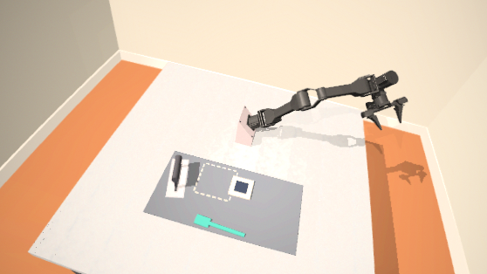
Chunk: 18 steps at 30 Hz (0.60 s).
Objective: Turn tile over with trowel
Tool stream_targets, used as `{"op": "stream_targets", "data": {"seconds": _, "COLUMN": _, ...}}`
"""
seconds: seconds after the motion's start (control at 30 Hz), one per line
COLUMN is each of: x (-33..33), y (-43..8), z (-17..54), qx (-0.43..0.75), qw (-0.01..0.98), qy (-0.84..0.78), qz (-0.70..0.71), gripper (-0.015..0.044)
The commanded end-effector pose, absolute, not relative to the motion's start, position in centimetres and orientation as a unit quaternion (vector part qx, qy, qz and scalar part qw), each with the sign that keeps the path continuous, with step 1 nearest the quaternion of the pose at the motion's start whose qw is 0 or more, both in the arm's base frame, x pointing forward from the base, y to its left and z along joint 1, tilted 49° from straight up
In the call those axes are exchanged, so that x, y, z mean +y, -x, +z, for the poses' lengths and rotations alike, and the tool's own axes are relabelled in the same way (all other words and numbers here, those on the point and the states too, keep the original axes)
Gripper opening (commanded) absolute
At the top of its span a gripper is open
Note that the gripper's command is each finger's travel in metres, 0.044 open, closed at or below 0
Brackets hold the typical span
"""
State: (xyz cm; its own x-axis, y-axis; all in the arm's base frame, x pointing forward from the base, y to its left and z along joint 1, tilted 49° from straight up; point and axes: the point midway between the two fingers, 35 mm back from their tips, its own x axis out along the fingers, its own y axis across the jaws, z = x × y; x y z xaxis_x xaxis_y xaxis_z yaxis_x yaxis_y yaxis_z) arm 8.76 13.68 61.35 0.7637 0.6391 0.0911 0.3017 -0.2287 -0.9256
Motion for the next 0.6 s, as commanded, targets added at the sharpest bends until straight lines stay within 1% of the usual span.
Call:
{"op": "stream_targets", "data": {"seconds": 0.0, "x": 13.68, "y": -8.76, "z": 61.35, "qx": -0.306, "qw": 0.54, "qy": 0.768, "qz": 0.156, "gripper": 0.0374}}
{"op": "stream_targets", "data": {"seconds": 0.33, "x": 13.67, "y": -8.76, "z": 61.35, "qx": -0.306, "qw": 0.54, "qy": 0.768, "qz": 0.156, "gripper": 0.0111}}
{"op": "stream_targets", "data": {"seconds": 0.37, "x": 13.67, "y": -8.76, "z": 61.35, "qx": -0.306, "qw": 0.54, "qy": 0.768, "qz": 0.156, "gripper": 0.01}}
{"op": "stream_targets", "data": {"seconds": 0.57, "x": 13.66, "y": -8.77, "z": 61.35, "qx": -0.306, "qw": 0.54, "qy": 0.768, "qz": 0.156, "gripper": 0.01}}
